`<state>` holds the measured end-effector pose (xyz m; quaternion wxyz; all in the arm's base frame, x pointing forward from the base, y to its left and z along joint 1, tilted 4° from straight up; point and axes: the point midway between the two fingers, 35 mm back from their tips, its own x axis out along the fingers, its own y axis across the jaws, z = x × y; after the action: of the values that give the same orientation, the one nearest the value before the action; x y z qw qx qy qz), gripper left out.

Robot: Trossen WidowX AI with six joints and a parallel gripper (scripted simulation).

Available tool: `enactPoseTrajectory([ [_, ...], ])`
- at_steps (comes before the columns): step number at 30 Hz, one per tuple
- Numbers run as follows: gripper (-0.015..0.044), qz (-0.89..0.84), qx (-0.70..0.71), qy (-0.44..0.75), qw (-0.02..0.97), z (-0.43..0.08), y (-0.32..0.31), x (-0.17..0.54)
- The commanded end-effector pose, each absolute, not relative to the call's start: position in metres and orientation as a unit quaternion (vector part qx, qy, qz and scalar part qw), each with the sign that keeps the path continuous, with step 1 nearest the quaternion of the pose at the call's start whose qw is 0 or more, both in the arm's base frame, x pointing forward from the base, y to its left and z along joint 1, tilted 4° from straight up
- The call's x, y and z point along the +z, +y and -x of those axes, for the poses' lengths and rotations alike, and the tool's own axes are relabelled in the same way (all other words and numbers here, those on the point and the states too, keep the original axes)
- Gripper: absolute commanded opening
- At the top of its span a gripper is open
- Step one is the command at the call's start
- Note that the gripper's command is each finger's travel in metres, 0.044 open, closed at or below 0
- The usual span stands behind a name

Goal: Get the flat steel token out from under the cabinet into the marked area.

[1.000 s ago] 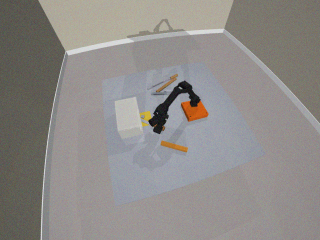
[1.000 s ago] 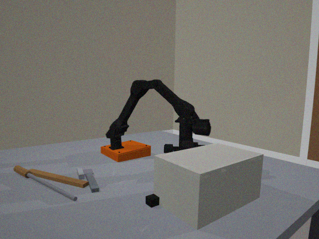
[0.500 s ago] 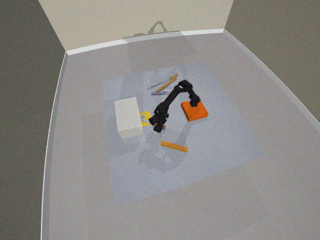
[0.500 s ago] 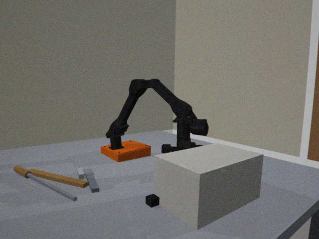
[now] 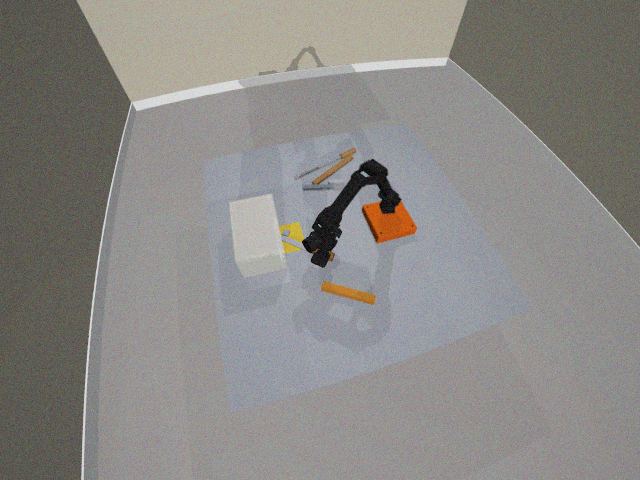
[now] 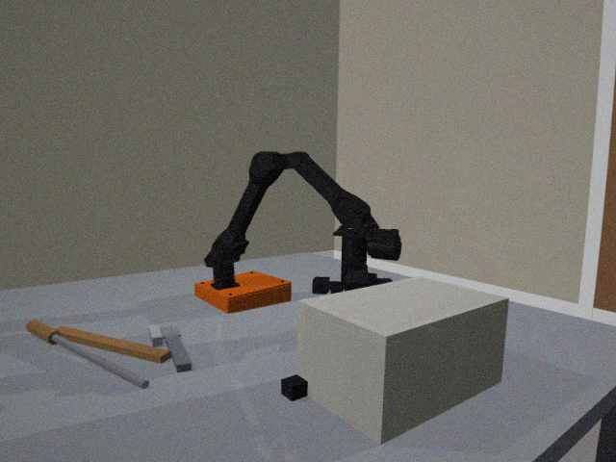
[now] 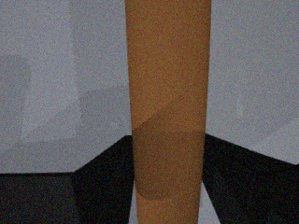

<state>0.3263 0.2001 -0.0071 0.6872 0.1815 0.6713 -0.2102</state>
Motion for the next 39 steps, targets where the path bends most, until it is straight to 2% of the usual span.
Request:
enactPoseTrajectory([
  [1,0.0000,-0.180,-0.210,0.672,0.687,-0.317,0.206,-0.008],
  [39,0.0000,-0.181,-0.210,0.674,0.685,-0.261,0.249,-0.011],
])
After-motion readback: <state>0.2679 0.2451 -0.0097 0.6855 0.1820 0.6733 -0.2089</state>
